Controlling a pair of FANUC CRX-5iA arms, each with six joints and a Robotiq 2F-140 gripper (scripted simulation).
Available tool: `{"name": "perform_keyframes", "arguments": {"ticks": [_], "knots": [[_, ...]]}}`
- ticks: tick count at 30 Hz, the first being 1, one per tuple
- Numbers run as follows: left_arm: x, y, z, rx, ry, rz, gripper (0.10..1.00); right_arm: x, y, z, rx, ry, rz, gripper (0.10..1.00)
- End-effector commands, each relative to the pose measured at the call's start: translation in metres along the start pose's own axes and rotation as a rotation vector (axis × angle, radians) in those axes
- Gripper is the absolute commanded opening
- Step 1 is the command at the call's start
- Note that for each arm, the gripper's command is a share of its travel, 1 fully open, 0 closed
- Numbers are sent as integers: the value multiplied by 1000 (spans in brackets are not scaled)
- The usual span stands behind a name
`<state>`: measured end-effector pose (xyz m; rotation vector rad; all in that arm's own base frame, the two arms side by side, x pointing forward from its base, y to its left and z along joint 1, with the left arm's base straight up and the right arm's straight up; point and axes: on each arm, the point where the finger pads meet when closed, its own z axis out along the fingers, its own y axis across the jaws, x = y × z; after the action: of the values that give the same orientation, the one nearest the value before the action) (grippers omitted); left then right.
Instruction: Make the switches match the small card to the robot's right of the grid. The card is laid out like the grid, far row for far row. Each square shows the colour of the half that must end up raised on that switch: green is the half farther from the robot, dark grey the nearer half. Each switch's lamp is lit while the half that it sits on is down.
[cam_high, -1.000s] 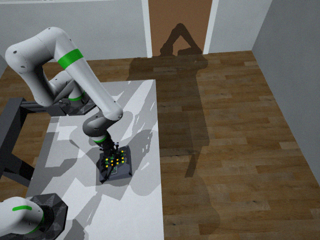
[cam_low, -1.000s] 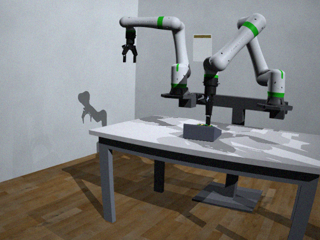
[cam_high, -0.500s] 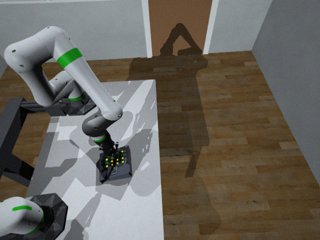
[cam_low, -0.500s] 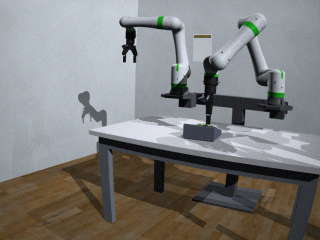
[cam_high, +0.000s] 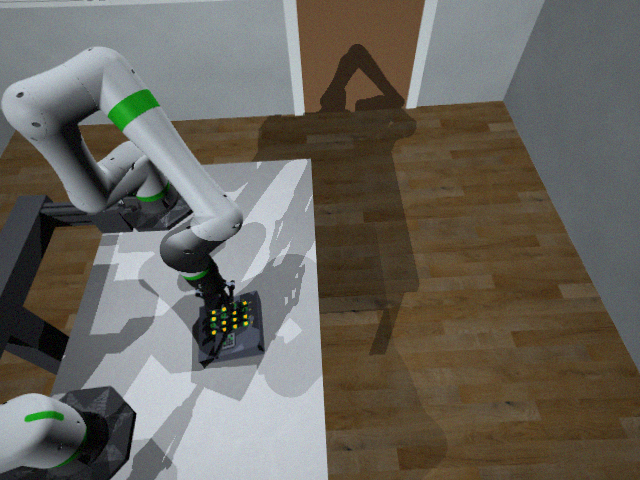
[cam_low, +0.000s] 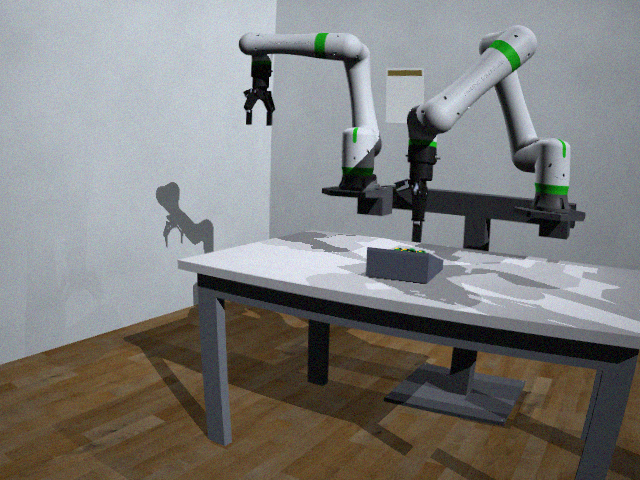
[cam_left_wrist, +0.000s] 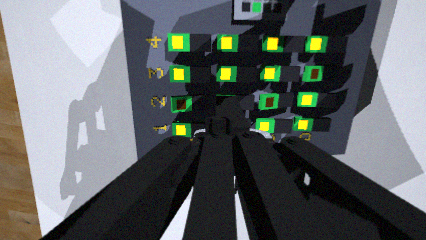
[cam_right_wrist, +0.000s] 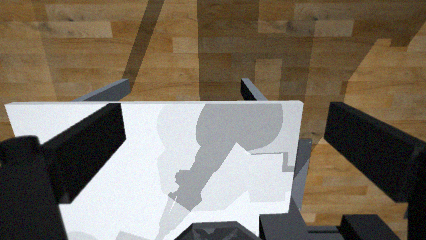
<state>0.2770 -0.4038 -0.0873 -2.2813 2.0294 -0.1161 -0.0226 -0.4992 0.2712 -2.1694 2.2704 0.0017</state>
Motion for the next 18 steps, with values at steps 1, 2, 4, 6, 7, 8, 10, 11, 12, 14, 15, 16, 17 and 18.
{"name": "perform_keyframes", "arguments": {"ticks": [1,2,4,6,7,8,10,11,12,14,15,16,17,18], "knots": [[1,0,-1,1,1,0,99,0,0,-1,0,2,0,1000],[1,0,-1,1,1,0,99,0,0,-1,0,2,0,1000],[1,0,-1,1,1,0,99,0,0,-1,0,2,0,1000],[1,0,-1,1,1,0,99,0,0,-1,0,2,0,1000],[1,0,-1,1,1,0,99,0,0,-1,0,2,0,1000],[1,0,-1,1,1,0,99,0,0,-1,0,2,0,1000],[1,3,0,1,1,0,99,0,0,-1,0,2,0,1000],[0,8,1,1,1,0,99,0,0,-1,0,2,0,1000],[0,15,2,0,1,0,99,0,0,-1,0,2,0,1000],[-1,30,4,0,1,0,99,0,0,-1,0,2,0,1000],[-1,35,5,0,2,0,99,0,0,-1,0,2,0,1000],[-1,38,5,0,2,0,99,0,0,-1,0,2,0,1000],[-1,38,5,0,2,0,99,0,0,-1,0,2,0,1000],[-1,38,5,0,2,0,99,0,0,-1,0,2,0,1000]]}}
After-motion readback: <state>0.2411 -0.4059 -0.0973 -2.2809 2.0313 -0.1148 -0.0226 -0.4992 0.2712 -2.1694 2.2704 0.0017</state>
